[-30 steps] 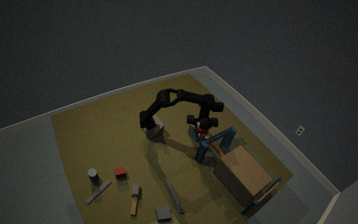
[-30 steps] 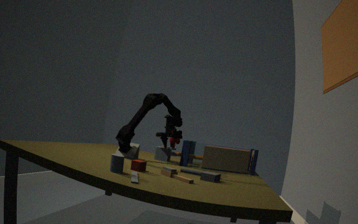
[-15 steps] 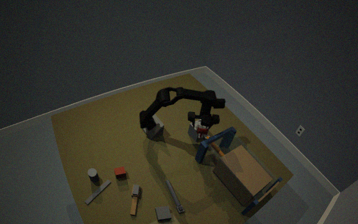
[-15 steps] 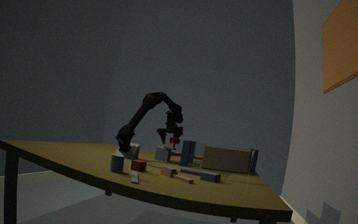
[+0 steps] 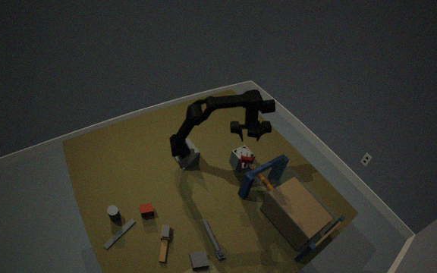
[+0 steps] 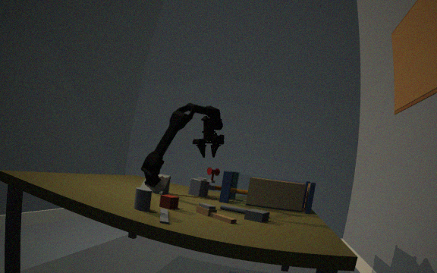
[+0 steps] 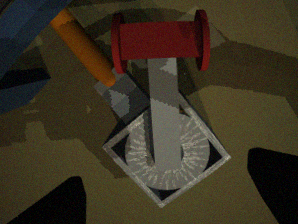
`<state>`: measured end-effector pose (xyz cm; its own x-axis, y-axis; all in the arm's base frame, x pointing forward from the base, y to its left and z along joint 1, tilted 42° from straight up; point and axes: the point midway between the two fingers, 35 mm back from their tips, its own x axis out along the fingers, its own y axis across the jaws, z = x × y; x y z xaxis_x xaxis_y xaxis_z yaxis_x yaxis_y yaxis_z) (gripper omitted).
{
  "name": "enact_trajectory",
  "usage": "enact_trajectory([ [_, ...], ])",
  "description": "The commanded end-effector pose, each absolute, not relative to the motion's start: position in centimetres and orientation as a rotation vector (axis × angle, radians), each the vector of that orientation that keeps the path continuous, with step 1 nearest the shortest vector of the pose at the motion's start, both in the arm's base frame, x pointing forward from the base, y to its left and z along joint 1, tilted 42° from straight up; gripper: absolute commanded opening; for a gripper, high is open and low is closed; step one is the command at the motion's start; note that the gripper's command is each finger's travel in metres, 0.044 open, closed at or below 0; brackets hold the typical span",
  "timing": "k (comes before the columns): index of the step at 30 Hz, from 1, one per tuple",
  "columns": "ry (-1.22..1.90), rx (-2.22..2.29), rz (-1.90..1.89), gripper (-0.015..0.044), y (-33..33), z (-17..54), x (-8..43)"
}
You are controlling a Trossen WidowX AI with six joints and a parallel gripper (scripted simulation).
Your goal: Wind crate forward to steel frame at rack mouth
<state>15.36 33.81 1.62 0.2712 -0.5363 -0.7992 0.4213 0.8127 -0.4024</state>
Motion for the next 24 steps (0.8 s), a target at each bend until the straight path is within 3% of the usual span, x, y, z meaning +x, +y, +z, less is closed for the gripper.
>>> enact_trajectory([
  [1, 1.124, -0.118, -0.647, 0.0256, 33.82, 1.6, 15.37],
  [11, 1.124, -0.118, -0.647, 0.0, 33.82, 1.6, 15.37],
  [24, 1.124, -0.118, -0.647, 0.0, 33.82, 1.6, 15.37],
])
